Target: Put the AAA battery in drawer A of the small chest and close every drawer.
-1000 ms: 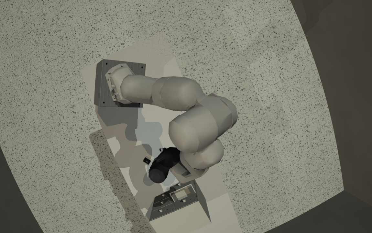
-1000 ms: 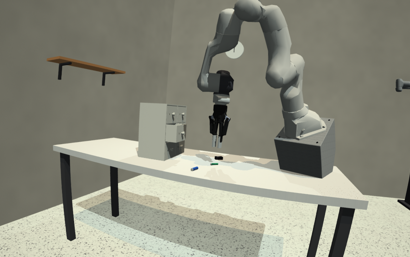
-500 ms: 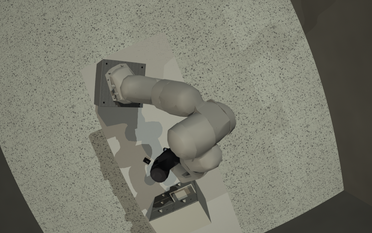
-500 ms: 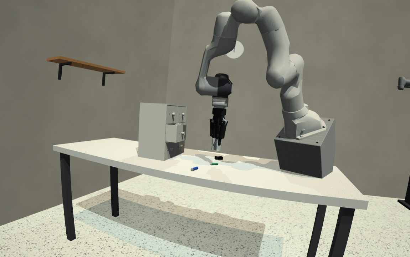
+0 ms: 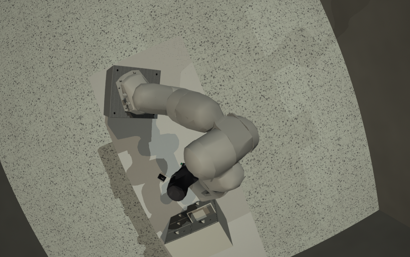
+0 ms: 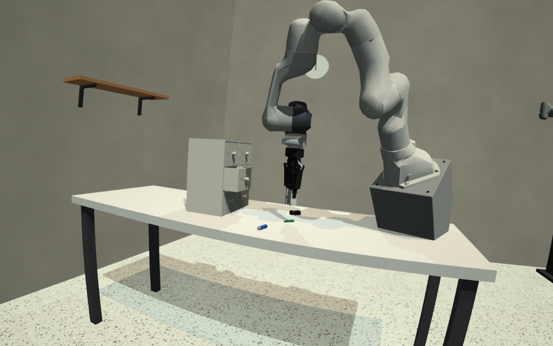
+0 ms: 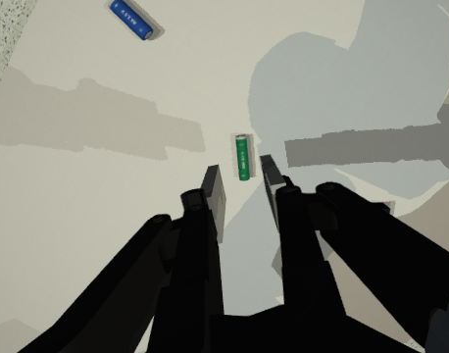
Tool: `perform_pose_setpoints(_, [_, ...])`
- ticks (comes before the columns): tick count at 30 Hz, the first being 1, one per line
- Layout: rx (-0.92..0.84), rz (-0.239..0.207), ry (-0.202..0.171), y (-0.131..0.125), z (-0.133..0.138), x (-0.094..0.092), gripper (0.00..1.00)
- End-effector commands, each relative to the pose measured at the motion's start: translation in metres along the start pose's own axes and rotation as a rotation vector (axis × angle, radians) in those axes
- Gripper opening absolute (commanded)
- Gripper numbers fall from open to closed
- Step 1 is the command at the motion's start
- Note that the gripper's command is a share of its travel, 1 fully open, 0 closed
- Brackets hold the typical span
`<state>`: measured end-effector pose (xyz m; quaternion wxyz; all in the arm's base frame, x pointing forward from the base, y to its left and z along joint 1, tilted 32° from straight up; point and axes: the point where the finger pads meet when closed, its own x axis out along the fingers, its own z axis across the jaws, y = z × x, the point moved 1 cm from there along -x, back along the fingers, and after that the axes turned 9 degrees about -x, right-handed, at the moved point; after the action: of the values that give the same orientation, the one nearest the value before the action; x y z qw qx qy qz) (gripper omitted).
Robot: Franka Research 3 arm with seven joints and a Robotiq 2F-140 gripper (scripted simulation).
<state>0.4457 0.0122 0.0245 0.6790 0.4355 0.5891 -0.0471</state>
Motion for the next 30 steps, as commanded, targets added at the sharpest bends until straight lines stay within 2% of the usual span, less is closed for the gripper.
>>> perform_pose_setpoints(1, [0.08,-0.011,0.001,-0.0001,0.0016,0.0008,0.2])
perform_pose_setpoints(30, [0.106,-0.011,0.001,0.0001,0.0017,0.0027,0.2])
